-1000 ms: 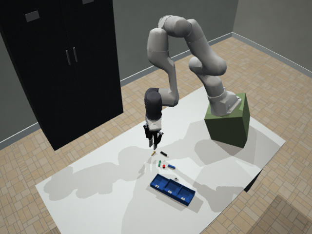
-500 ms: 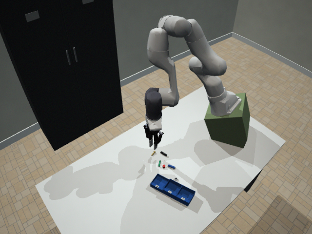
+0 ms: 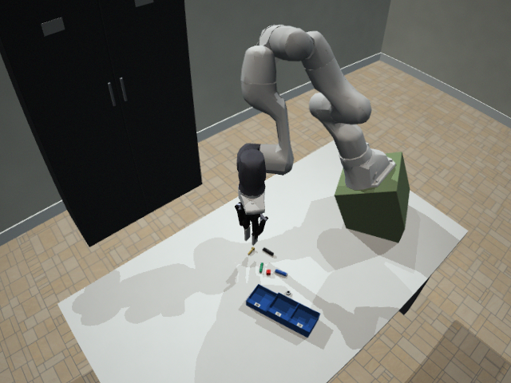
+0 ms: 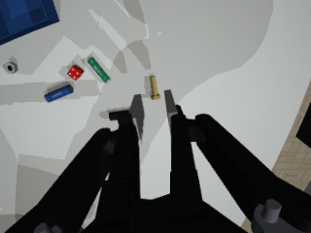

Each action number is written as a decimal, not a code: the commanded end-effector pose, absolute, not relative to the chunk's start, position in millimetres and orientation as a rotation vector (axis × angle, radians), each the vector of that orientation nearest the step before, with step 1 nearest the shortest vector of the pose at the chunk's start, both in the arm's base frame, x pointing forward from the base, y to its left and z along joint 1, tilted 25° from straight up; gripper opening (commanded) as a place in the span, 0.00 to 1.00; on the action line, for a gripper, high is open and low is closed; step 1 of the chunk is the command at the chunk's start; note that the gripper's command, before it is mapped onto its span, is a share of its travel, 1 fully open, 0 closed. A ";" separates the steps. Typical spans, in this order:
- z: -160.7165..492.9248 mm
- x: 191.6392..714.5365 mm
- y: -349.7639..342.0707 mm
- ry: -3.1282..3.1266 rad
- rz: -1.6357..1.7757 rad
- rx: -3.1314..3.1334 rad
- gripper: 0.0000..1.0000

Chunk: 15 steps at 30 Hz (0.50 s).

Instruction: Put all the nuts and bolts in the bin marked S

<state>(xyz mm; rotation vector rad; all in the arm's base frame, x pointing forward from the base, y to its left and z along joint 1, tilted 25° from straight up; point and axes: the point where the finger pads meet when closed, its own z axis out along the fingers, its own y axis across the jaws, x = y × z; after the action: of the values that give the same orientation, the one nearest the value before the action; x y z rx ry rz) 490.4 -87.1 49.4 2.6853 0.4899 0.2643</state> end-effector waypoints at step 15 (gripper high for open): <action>6.0 503.5 -104.3 0.489 0.259 2.685 0.18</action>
<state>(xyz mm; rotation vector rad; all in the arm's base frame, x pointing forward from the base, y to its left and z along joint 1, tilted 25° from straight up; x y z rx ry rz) 496.6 -105.6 8.2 2.6760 0.5229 0.2198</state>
